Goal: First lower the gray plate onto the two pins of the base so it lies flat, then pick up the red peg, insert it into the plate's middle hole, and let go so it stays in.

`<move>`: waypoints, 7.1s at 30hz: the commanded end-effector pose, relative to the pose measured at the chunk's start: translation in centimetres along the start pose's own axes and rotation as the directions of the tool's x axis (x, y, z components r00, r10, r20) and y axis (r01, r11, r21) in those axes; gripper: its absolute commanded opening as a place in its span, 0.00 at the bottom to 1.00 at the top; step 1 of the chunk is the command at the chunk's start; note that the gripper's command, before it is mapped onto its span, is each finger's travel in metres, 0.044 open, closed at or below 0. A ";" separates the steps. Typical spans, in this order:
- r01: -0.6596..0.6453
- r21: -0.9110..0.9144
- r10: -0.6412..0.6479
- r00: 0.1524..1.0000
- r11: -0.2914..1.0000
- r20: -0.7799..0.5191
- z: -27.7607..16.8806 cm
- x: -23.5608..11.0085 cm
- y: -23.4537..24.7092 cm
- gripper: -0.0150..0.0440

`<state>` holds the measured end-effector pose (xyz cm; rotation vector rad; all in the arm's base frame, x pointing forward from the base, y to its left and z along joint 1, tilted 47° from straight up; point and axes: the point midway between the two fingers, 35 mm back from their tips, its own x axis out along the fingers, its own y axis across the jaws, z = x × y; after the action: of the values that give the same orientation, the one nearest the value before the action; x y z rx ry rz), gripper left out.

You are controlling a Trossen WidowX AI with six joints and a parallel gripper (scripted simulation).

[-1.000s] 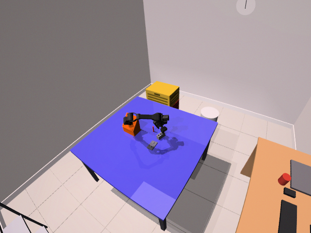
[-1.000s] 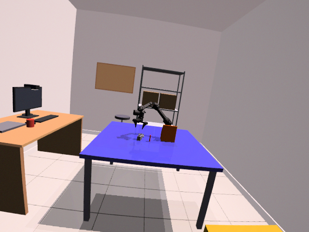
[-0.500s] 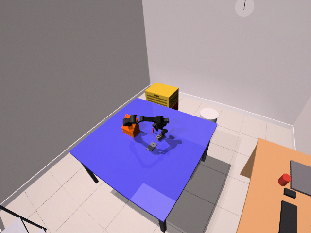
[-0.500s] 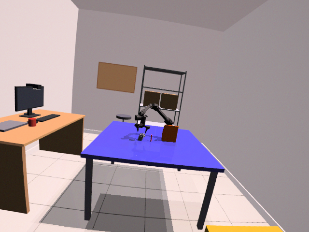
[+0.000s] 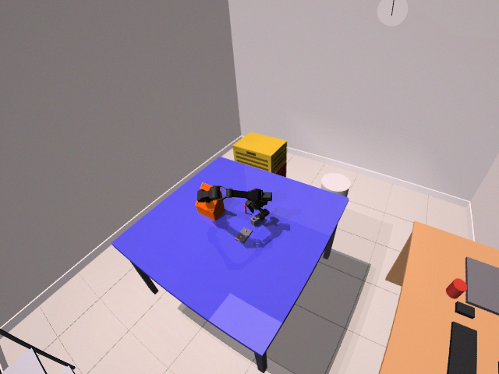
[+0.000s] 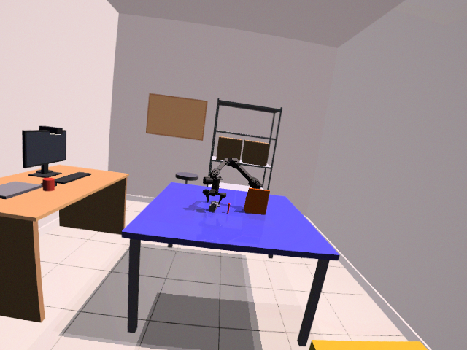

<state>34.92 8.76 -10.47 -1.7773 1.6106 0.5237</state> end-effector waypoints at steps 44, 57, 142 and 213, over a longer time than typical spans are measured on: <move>-0.002 -0.010 0.002 1.000 1.000 -0.011 -0.1 4.5 0.3 0.37; 0.011 0.032 -0.011 1.000 0.999 0.019 0.4 3.7 0.1 0.25; -0.002 -0.246 0.004 1.000 0.969 0.004 -11.3 -3.0 -2.6 0.25; -0.003 -0.311 -0.001 1.000 0.950 -0.012 -15.5 2.5 -2.7 0.39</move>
<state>35.70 -4.00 -0.98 -2.0119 1.6063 0.8103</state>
